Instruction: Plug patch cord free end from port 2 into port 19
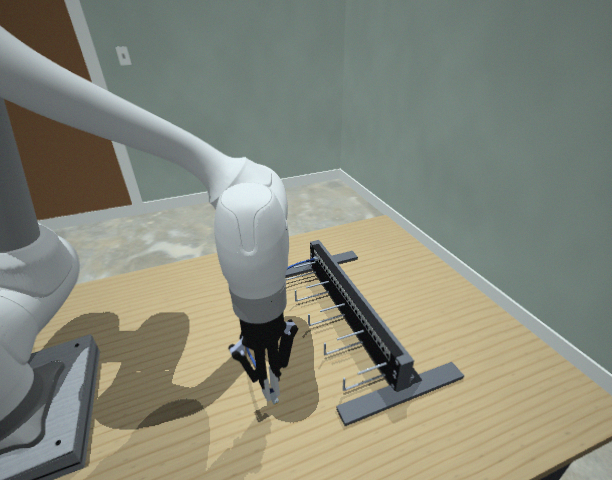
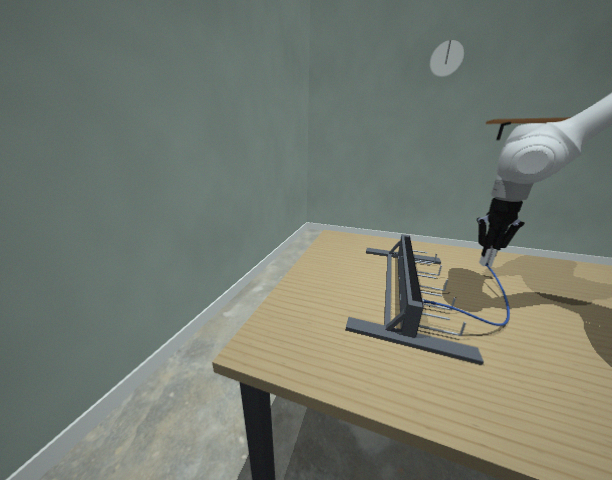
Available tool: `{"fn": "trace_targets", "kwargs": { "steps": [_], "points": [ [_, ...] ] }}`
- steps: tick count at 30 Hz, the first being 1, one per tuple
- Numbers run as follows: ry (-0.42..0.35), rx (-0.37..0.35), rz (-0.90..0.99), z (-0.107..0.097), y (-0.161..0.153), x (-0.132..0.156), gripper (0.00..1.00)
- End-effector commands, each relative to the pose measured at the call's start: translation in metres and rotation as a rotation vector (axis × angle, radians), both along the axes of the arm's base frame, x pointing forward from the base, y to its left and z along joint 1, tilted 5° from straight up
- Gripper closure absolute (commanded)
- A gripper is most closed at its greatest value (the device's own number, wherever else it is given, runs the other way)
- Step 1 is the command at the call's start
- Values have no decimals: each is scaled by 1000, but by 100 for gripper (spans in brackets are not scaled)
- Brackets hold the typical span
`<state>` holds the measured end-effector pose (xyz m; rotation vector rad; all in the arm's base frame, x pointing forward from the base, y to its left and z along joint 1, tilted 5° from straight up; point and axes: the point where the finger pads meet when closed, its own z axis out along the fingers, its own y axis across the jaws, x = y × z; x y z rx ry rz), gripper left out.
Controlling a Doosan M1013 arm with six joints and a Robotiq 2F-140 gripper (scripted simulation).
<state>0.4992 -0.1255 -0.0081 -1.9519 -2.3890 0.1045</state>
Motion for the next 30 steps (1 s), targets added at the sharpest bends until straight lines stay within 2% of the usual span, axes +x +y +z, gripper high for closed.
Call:
{"fn": "trace_targets", "kwargs": {
  "steps": [1,11,30],
  "points": [
    [0,0,0,4,0,0,100],
    [0,0,0,12,0,1,100],
    [0,0,0,13,0,1,100]
  ]
}}
